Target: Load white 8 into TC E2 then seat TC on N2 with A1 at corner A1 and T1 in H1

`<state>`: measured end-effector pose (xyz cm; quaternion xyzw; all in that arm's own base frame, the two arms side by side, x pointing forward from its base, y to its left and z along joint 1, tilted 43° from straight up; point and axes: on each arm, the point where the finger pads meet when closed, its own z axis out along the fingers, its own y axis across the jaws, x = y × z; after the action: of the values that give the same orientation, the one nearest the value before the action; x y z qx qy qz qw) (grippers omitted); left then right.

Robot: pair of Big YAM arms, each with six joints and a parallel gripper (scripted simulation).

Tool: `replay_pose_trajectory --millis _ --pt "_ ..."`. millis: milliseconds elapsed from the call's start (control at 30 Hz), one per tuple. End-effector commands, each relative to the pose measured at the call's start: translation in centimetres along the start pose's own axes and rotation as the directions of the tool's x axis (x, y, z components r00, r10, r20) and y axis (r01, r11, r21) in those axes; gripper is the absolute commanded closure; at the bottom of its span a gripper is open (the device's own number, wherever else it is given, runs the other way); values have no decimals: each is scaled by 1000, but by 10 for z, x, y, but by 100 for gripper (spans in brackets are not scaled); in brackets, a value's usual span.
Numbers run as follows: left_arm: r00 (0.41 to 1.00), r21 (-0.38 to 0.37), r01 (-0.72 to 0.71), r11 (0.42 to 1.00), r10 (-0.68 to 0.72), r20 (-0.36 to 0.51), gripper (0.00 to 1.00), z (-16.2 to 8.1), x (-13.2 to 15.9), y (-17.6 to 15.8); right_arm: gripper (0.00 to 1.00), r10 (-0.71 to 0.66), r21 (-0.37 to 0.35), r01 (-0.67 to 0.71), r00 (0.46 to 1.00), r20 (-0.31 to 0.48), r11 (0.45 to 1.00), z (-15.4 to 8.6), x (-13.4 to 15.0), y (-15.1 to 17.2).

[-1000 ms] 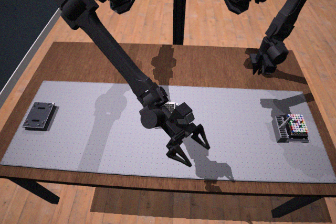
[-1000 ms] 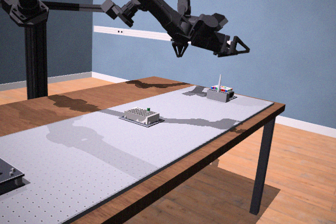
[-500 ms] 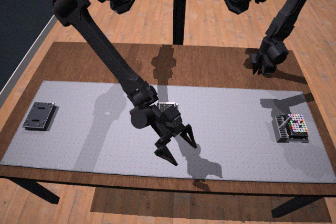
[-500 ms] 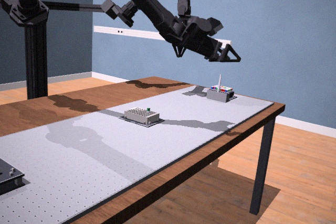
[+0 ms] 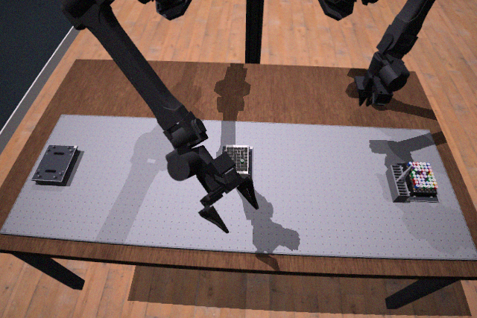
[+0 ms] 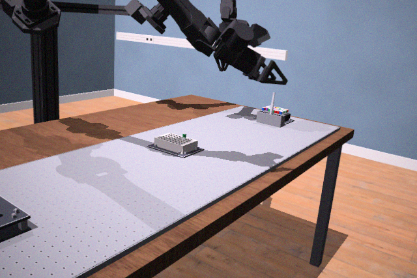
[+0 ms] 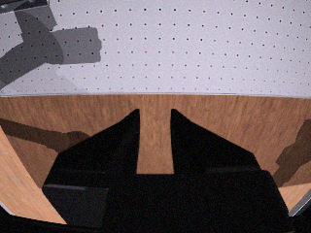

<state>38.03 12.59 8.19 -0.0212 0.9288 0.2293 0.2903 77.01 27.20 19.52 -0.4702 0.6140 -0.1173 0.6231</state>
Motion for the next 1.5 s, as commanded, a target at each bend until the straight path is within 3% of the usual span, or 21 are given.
replay_pose_trajectory --millis 0,67,167,267,533,567,633,667,767,800,1033,1133,1200,1233,1467 --pt "1000 -1 11 1000 -11 -13 76 5 0 2 0 24 42 -25 999 23 999 -18 -5 -30" --pt "1000 -1 11 1000 -11 -13 76 5 0 2 0 24 42 -25 999 23 999 -18 -5 -30" --pt "1000 -1 11 1000 -11 -13 76 5 0 2 0 70 12 -69 997 -43 998 -22 -11 -12" --pt "1000 -1 11 1000 -11 -13 76 5 0 2 0 107 44 -103 989 -105 994 -34 17 -32" --pt "1000 -1 11 1000 -11 -13 76 5 0 2 0 102 60 -97 992 -80 994 -55 34 -46" --pt "1000 -1 11 1000 -11 -13 76 5 0 2 0 122 49 -117 984 -126 992 -58 42 -41" --pt "1000 -1 11 1000 -11 -13 76 5 0 2 0 122 49 -117 984 -126 992 -58 42 -41" --pt "1000 -1 11 1000 -11 -13 76 5 0 2 0 127 27 -125 984 -123 992 -55 22 -23" --pt "1000 -1 11 1000 -11 -13 76 5 0 2 0 171 46 -165 968 -182 985 -64 30 -26" --pt "1000 -1 11 1000 -11 -13 76 5 0 2 0 179 67 -169 964 -198 983 -71 49 -40" --pt "1000 -1 11 1000 -11 -13 76 5 0 2 0 179 89 -165 967 -180 982 -91 68 -55" --pt "1000 -1 11 1000 -11 -13 76 5 0 2 0 229 101 -209 937 -263 973 -102 81 -51" --pt "1000 -1 11 1000 -11 -13 76 5 0 2 0 229 101 -209 937 -263 973 -102 81 -51" --pt "1000 -1 11 1000 -11 -13 76 5 0 2 0 231 81 -218 937 -263 973 -98 63 -35" --pt "1000 -1 11 1000 -11 -13 76 5 0 2 0 255 130 -227 928 -273 965 -125 95 -60"
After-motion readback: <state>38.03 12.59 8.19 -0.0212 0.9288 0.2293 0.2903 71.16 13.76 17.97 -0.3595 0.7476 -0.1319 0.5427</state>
